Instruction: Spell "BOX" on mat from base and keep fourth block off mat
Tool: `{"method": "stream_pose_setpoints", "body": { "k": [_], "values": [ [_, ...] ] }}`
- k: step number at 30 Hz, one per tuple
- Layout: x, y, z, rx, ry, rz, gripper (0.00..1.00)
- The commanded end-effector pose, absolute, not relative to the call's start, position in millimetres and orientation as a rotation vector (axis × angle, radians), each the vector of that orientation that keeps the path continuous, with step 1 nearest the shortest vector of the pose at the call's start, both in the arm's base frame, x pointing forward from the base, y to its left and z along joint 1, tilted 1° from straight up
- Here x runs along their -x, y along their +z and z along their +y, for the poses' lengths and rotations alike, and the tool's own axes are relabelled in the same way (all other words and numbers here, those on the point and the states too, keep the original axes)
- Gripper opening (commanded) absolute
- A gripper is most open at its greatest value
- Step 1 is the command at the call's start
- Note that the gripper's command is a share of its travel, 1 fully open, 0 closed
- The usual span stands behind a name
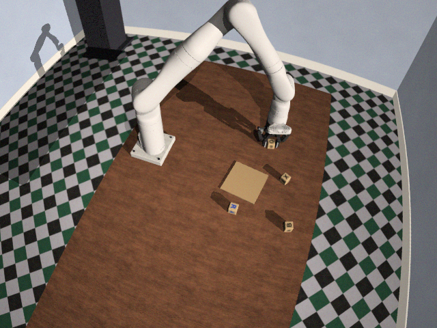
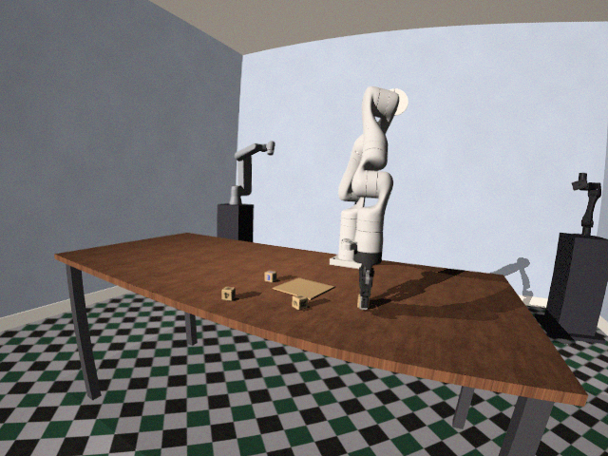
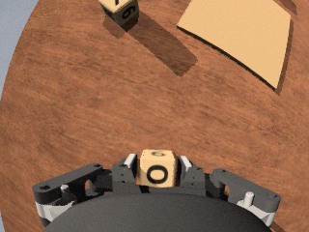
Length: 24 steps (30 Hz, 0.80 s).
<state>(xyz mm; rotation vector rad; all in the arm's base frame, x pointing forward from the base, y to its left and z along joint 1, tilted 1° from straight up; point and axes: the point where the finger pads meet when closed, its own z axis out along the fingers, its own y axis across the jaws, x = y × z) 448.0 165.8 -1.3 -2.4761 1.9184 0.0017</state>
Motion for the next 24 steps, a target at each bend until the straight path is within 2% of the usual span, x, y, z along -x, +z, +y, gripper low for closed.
{"method": "stream_pose_setpoints", "body": {
  "k": [1,4,5,24],
  "values": [
    [-448.6,-0.5,166.0,2.475,0.0,1.917,0.46],
    [-448.6,-0.5,166.0,2.475,0.0,1.917,0.46],
    [-448.6,-0.5,166.0,2.475,0.0,1.917,0.26],
    [-448.6,-0.5,166.0,2.475,0.0,1.917,0.26]
  ]
}}
